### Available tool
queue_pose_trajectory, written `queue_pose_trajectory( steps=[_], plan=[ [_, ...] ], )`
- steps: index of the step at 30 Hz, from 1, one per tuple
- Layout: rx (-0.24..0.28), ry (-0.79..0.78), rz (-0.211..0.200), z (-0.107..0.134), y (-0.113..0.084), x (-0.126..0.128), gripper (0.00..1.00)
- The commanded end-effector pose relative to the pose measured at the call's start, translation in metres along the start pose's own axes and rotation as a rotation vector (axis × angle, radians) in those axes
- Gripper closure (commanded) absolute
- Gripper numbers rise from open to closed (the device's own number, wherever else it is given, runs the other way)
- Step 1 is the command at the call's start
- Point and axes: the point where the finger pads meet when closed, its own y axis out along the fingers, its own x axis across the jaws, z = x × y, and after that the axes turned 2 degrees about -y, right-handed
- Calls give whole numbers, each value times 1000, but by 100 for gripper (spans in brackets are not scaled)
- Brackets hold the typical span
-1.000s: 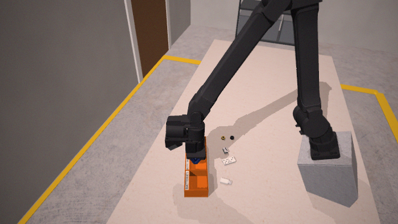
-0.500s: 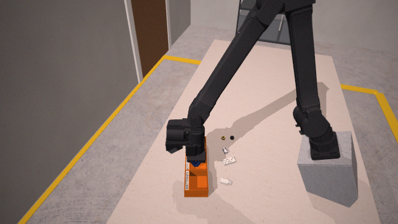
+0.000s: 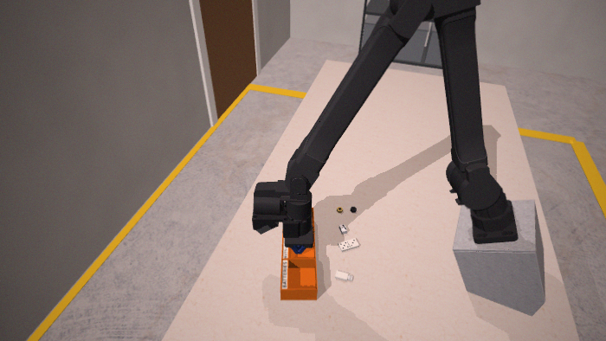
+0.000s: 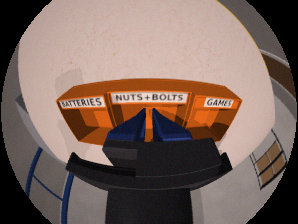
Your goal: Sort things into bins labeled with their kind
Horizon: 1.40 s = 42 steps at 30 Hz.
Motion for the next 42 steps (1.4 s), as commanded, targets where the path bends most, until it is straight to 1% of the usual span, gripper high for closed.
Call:
queue_pose_trajectory(
  steps=[1, 12, 21, 25, 32, 34, 35, 42],
  plan=[
    [-54, 0, 0, -21, -18, -4, 91],
    [-66, 4, 1, -29, -21, -6, 91],
    [-65, 3, 1, -29, -22, -6, 91],
    [-65, 2, -4, -29, -29, 0, 91],
    [-66, 10, -2, -29, -39, -1, 91],
    [-66, 10, -2, -29, -39, -1, 91],
    [-64, 12, 2, -28, -39, -4, 91],
    [-67, 10, -1, -29, -50, -1, 91]
  ],
)
